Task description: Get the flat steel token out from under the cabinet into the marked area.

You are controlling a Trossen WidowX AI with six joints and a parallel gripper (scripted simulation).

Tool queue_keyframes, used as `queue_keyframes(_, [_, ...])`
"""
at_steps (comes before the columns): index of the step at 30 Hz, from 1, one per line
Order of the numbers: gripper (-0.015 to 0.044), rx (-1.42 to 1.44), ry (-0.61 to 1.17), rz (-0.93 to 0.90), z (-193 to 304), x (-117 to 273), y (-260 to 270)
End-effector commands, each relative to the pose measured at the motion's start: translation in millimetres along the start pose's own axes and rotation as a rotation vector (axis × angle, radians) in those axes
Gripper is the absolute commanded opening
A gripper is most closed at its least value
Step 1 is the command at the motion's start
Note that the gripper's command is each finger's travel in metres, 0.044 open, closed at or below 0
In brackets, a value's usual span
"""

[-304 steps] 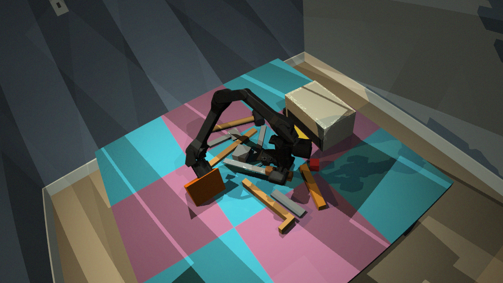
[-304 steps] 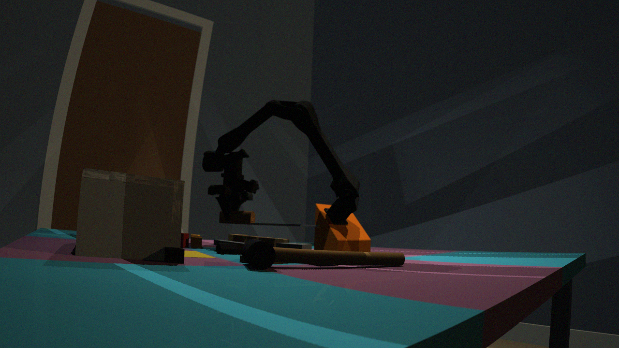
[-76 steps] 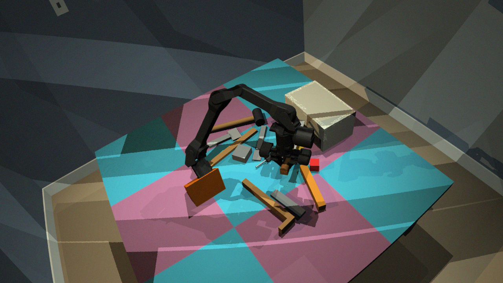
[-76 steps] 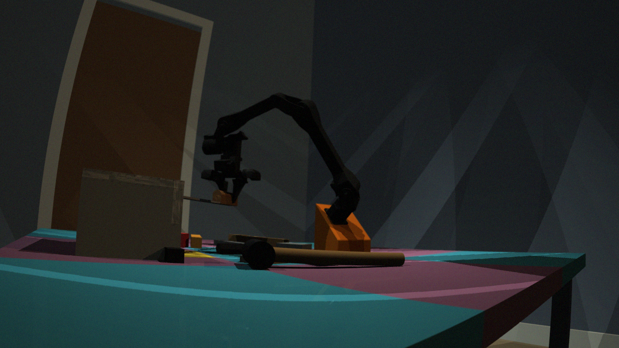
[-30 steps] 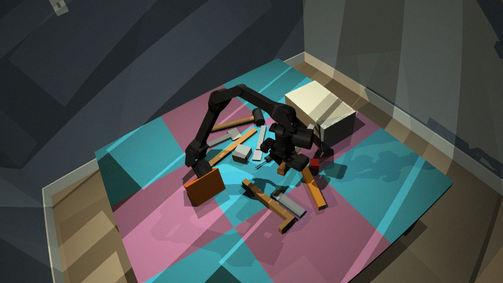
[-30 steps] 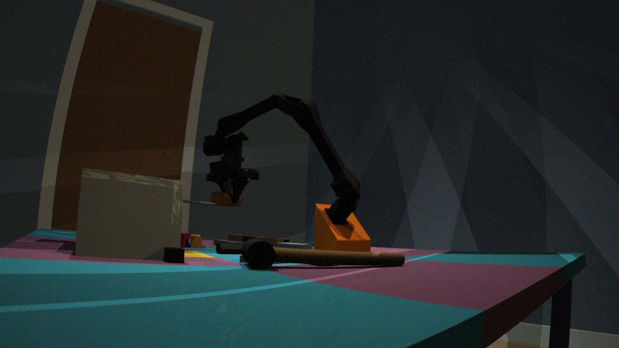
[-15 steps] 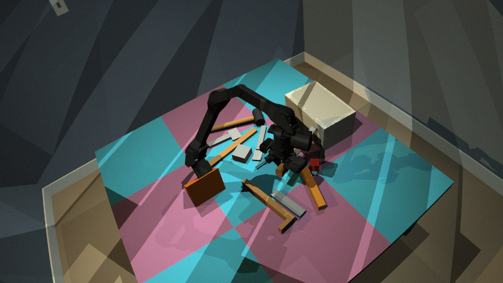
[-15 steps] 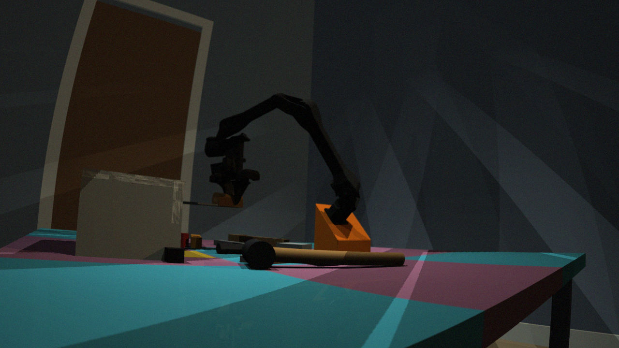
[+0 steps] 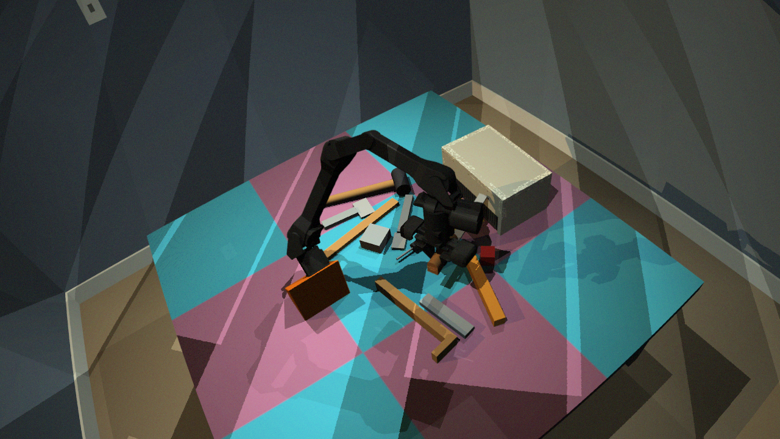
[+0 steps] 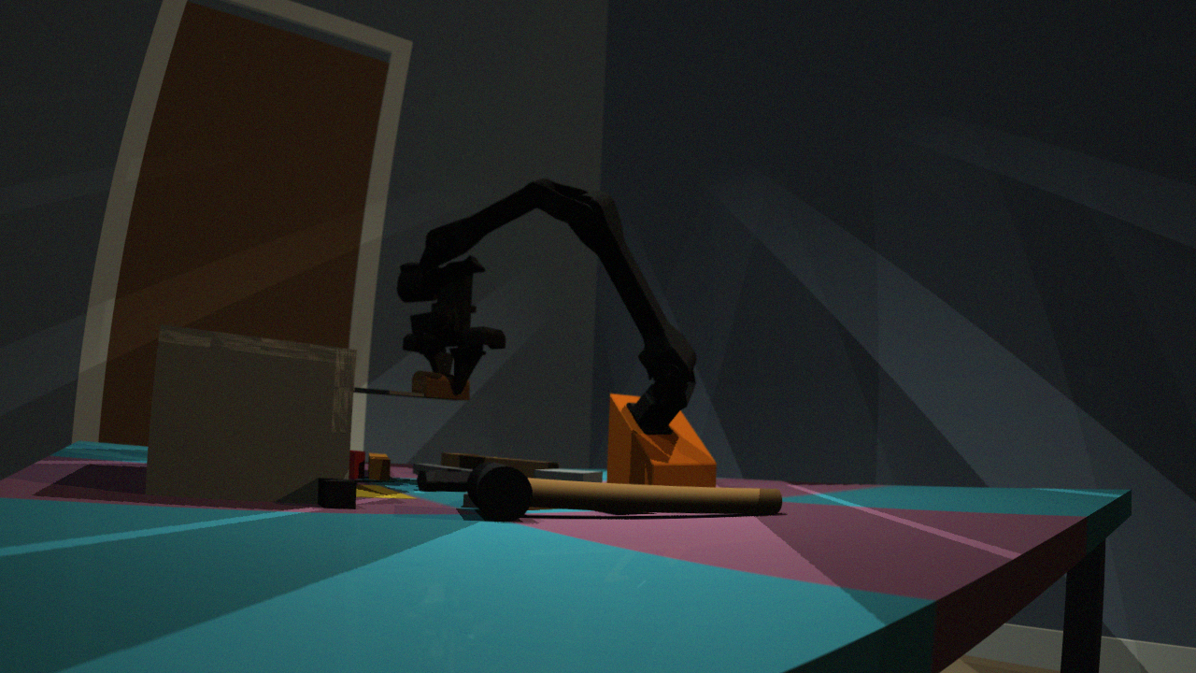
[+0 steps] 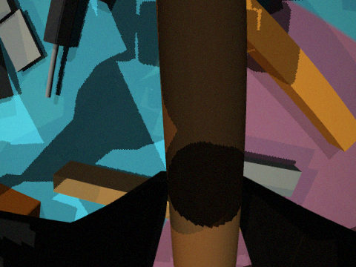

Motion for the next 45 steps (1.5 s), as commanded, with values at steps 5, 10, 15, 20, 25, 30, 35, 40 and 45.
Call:
queue_keyframes(5, [0.0, 0.066, -0.02, 0.005, -0.4, 3.9, -0.2])
queue_keyframes(10, [0.0, 0.106, -0.02, 0.006, -0.2, 3.9, -0.1])
queue_keyframes(15, [0.0, 0.145, -0.02, 0.006, 0.0, 3.9, -0.1])
queue_keyframes(20, [0.0, 0.184, -0.02, 0.007, 0.1, 3.8, 0.0])
queue_keyframes(25, [0.0, 0.223, -0.02, 0.007, 0.3, 3.8, 0.0])
queue_keyframes(30, [0.0, 0.262, -0.02, 0.007, 0.4, 3.8, 0.0])
queue_keyframes(35, [0.0, 0.301, -0.02, 0.008, 0.5, 3.8, 0.1])
queue_keyframes(40, [0.0, 0.34, -0.02, 0.008, 0.7, 3.8, 0.1])
queue_keyframes(45, [0.0, 0.378, -0.019, 0.009, 0.8, 3.8, 0.1])
Point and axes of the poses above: the point midway between the two fingers, 35 mm back from their tips, its own x axis back along the fingers, its own y axis across the jaws, z = x × y, the point moved 3 cm from there along x, back along the fingers, and after that the axes turned 10 degrees about -x, right-handed, at the moved point
